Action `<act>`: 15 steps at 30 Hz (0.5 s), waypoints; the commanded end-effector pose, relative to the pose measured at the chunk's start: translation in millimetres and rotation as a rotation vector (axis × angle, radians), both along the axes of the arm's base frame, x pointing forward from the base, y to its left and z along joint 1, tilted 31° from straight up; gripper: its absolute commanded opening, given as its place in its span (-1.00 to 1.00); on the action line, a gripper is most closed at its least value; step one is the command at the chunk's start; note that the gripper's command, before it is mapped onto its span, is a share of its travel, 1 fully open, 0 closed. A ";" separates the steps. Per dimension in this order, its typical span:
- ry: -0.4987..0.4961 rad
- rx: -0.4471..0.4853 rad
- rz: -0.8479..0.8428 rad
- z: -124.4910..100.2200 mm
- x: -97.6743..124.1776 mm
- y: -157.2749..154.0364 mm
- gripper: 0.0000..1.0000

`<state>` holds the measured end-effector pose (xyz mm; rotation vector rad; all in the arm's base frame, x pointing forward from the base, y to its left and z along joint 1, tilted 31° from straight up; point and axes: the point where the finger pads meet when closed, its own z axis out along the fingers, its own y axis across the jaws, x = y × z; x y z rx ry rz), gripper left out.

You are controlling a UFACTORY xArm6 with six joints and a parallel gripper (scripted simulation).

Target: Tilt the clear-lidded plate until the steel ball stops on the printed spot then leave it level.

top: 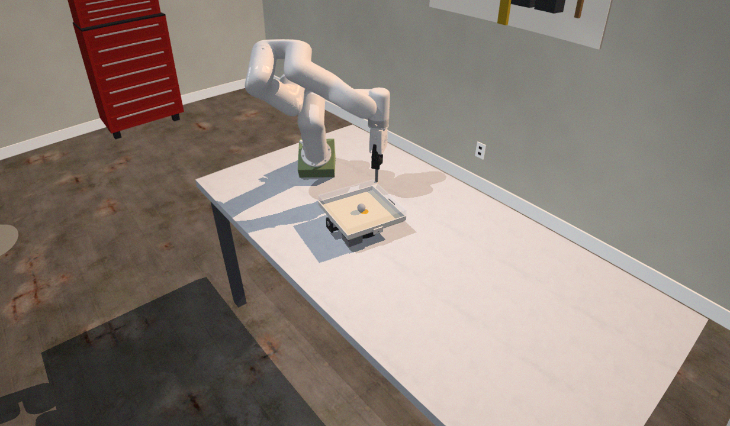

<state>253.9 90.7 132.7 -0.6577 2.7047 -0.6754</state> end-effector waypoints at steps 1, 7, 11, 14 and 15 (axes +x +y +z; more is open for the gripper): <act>-0.002 0.002 0.001 0.7 0.6 0.7 -1.00; -0.002 0.002 0.001 0.7 0.6 0.7 -1.00; -0.002 0.002 0.001 0.7 0.6 0.7 0.22; -0.002 0.002 0.001 0.7 0.6 0.7 0.22; -0.002 0.002 0.001 0.7 0.6 0.7 0.22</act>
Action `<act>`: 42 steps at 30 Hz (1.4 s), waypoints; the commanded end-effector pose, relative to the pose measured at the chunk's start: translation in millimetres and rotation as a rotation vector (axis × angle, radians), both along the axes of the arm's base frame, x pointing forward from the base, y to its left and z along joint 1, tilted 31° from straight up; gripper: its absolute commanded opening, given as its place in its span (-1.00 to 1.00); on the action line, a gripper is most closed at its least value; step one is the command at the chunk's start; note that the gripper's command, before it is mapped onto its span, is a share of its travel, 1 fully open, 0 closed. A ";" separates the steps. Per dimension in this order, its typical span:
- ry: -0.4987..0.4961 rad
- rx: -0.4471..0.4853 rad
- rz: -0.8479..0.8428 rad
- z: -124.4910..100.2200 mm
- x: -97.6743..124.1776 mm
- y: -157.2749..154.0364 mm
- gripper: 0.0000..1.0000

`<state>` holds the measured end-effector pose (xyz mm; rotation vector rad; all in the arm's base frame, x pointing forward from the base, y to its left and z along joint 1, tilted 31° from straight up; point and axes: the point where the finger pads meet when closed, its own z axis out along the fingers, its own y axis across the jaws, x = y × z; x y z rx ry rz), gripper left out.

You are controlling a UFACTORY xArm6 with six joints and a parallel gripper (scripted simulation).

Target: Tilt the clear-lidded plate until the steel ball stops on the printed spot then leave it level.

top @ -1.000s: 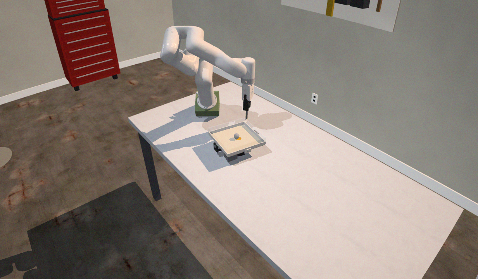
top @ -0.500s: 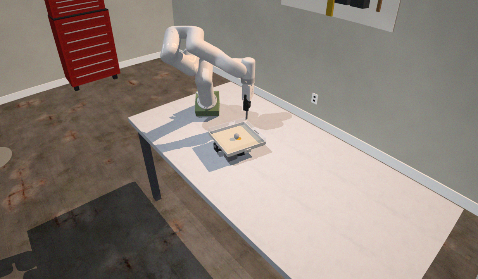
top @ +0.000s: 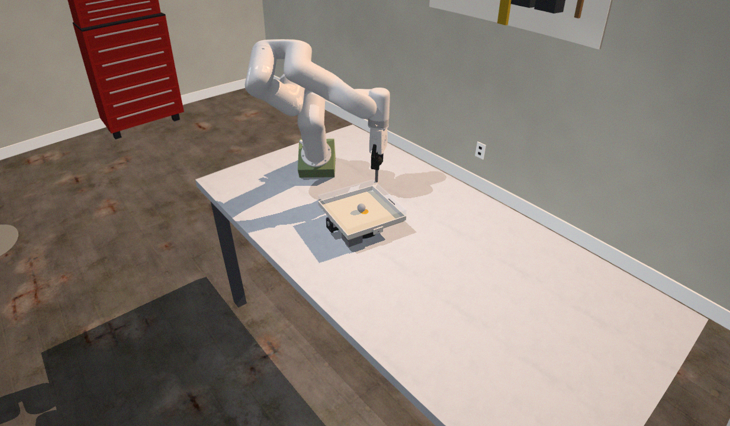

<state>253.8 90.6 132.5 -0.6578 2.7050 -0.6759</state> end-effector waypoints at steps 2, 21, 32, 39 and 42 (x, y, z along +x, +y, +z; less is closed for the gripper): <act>-0.002 0.002 0.001 0.9 0.6 0.8 0.22; -0.002 0.002 0.001 0.9 0.6 0.8 0.22; -0.002 0.002 0.001 1.1 0.5 0.9 0.22; -0.002 0.002 0.001 2.6 -0.1 1.5 0.22; -0.002 0.002 0.001 4.3 -0.8 2.3 0.22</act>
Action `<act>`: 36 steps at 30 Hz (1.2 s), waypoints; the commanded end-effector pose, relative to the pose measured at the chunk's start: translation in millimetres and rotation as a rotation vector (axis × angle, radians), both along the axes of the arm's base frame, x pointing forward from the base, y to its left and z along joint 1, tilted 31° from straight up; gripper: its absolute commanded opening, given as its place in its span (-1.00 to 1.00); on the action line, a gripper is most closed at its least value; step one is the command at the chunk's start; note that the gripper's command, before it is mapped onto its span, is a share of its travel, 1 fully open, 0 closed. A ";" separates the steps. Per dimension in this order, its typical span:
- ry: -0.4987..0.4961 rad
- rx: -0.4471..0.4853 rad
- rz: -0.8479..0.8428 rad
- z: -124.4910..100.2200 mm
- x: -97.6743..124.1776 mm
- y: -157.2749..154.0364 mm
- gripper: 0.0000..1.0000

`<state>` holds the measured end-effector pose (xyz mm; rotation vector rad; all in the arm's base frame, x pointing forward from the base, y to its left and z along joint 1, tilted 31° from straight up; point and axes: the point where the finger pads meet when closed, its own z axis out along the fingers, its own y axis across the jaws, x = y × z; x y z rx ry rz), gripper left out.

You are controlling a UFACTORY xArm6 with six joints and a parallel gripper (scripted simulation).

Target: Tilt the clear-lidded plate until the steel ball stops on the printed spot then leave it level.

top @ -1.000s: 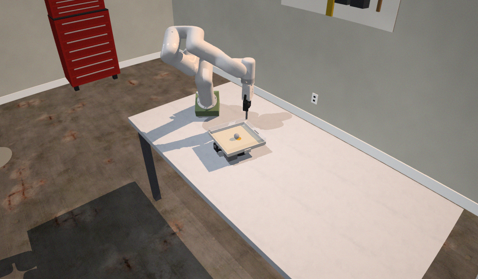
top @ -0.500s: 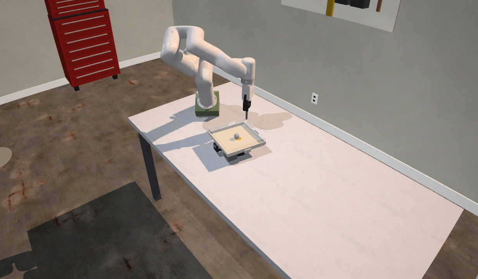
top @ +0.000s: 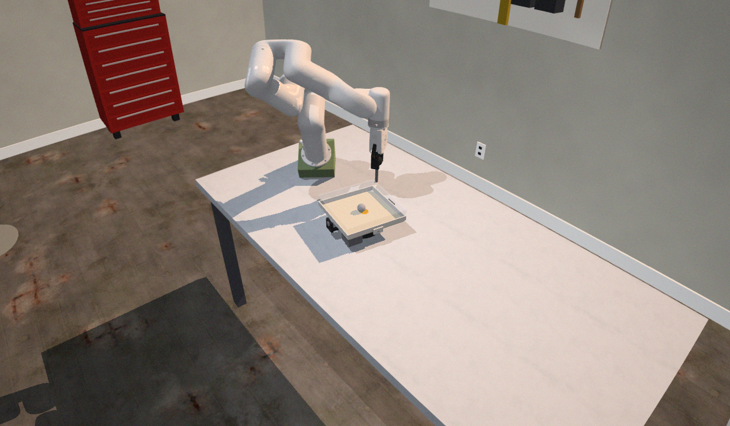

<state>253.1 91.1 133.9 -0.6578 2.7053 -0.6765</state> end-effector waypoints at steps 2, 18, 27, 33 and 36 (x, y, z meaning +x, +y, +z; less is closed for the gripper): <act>-0.002 0.002 0.001 4.5 -0.8 2.4 0.22; -0.002 0.002 0.001 22.5 -8.5 10.3 0.22; -0.002 0.002 0.001 33.5 -13.2 15.1 0.22; -0.002 0.002 0.001 41.7 -16.8 18.7 0.22; -0.002 0.002 0.001 45.0 -18.2 20.1 0.22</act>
